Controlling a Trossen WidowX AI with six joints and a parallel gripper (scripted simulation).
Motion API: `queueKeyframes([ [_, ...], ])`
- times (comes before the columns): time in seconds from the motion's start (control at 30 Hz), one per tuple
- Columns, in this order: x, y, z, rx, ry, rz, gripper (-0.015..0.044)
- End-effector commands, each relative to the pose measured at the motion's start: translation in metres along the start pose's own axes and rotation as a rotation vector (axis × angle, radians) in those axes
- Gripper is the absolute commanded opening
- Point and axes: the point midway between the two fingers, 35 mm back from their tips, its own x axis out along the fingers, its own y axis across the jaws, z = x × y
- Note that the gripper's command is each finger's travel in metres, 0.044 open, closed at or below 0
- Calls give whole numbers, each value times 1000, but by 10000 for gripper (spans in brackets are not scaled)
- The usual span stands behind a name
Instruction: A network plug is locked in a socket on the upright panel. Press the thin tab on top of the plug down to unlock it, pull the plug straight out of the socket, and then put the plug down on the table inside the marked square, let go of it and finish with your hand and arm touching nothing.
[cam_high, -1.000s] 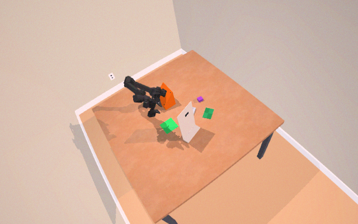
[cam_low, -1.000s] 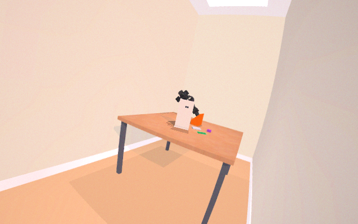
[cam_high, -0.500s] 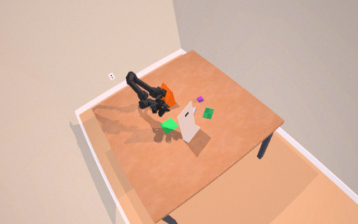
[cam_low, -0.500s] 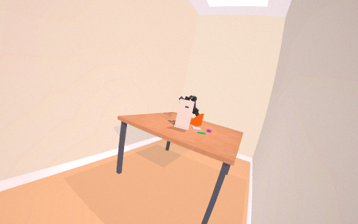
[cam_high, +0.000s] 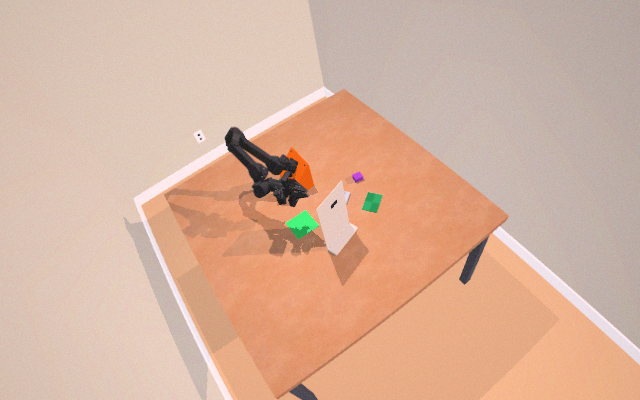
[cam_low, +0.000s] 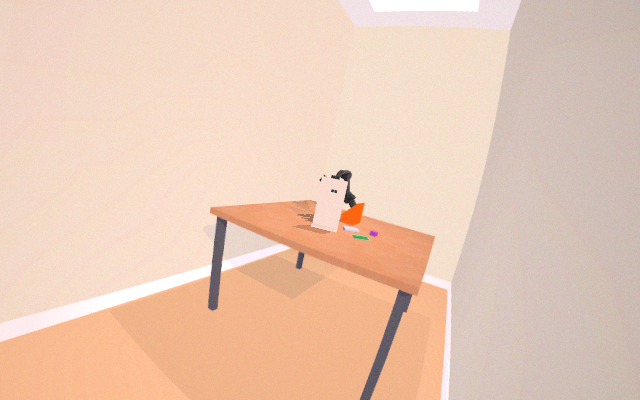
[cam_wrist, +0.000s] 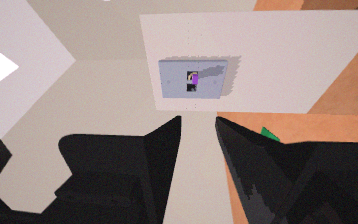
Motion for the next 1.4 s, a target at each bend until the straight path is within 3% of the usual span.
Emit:
queueKeyframes([
  [0.0, 10, 0, 4, 5, -2, -2, 156],
  [0.43, 47, 0, 12, 6, -3, 0, 156],
  [1.37, 74, 1, 22, 6, -4, 1, 156],
])
